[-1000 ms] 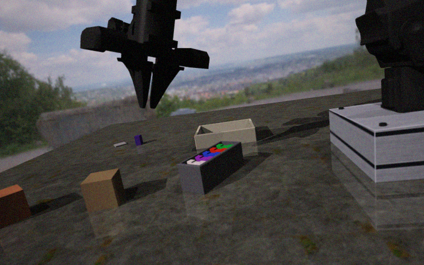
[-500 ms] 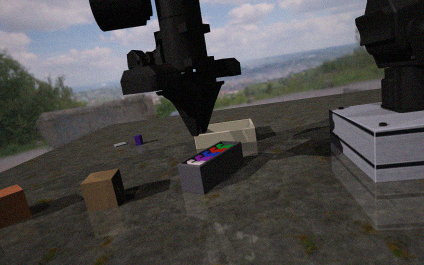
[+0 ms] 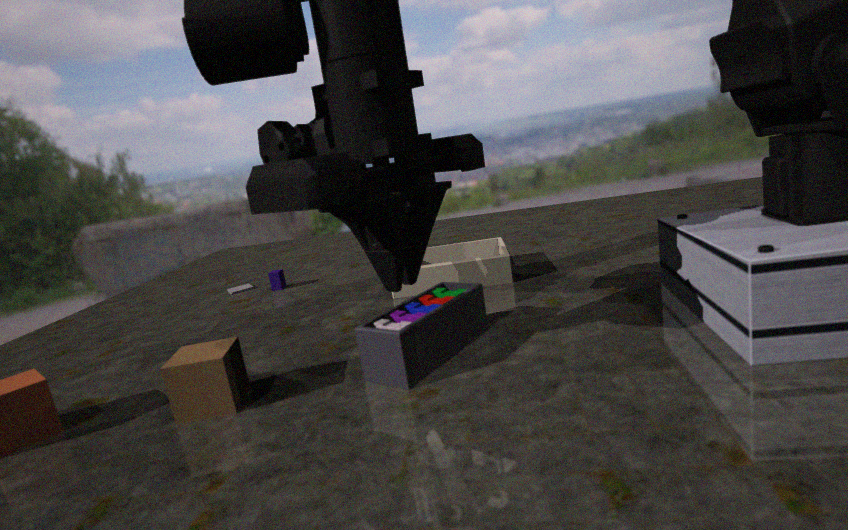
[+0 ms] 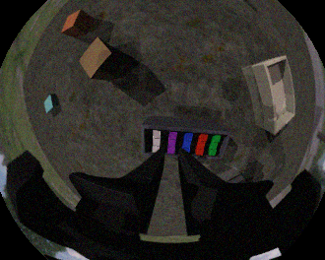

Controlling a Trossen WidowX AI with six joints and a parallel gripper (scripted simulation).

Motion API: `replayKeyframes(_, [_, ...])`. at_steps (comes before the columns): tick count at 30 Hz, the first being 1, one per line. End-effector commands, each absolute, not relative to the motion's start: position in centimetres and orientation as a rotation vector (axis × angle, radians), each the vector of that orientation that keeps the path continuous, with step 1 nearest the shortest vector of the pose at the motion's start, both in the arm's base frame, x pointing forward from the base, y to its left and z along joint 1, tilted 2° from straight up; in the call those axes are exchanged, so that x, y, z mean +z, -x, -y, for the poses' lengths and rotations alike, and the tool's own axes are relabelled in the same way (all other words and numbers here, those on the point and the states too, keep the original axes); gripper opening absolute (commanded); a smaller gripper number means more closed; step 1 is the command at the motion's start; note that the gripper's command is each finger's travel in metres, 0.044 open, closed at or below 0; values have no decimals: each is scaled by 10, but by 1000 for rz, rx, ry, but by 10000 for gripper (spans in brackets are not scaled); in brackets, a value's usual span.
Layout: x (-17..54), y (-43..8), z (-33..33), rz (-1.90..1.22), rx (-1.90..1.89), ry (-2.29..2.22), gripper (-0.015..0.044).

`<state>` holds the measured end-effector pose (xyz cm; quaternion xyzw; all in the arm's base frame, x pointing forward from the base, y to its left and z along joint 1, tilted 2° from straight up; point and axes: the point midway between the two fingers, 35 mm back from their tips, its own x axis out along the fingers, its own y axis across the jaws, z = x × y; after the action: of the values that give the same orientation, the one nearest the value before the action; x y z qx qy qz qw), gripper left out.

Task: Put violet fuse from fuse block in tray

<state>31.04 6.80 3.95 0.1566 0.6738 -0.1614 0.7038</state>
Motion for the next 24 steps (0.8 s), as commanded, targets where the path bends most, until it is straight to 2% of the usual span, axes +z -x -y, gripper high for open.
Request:
replayKeyframes(1, [35, -310, -67, -1500, -363, -343, 68])
replayKeyframes(24, [23, -309, -68, -1500, -363, -343, 68])
